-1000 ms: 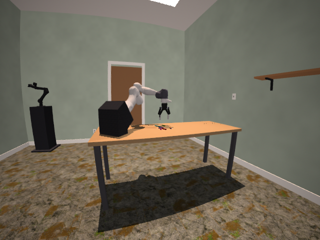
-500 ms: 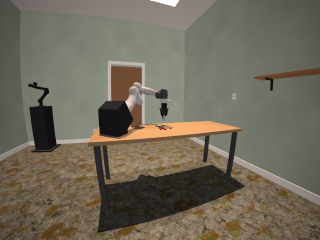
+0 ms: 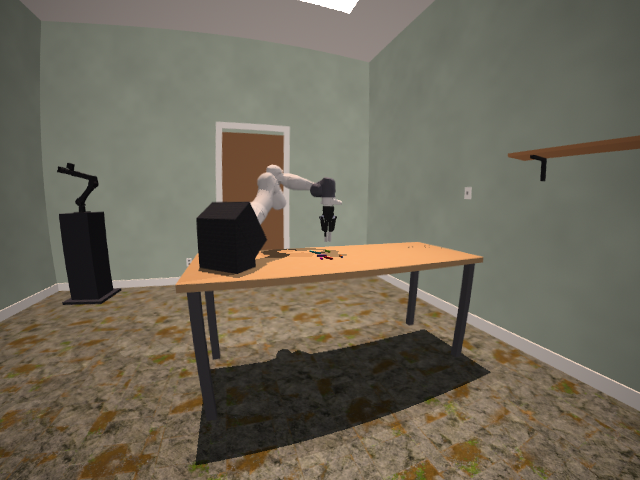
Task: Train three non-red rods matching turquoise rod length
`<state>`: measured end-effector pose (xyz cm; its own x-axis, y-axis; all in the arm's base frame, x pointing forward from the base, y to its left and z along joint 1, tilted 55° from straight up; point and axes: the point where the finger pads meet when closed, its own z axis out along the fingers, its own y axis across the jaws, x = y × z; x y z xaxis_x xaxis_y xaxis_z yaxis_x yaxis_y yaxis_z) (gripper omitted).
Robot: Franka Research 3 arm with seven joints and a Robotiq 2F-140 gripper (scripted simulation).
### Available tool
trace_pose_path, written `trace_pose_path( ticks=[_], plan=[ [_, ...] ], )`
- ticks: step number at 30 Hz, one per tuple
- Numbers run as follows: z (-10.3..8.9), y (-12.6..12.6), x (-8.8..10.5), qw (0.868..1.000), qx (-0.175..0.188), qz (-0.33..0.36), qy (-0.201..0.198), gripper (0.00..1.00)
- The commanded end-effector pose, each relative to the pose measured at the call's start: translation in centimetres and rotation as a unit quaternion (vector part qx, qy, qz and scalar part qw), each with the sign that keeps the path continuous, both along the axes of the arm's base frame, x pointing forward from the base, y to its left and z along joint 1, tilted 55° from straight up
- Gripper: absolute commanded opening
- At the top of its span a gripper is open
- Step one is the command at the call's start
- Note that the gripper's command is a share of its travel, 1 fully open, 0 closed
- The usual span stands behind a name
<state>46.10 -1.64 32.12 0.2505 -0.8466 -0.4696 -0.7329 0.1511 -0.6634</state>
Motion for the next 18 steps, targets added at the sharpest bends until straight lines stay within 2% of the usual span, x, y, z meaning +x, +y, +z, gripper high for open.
trace_pose_path(
  ticks=[1,18],
  plan=[
    [0.06,0.05,-0.02,1.0,0.0,0.002,-0.003,0.15],
    [-0.26,0.33,0.33,1.0,0.0,0.002,-0.003,0.15]
  ],
)
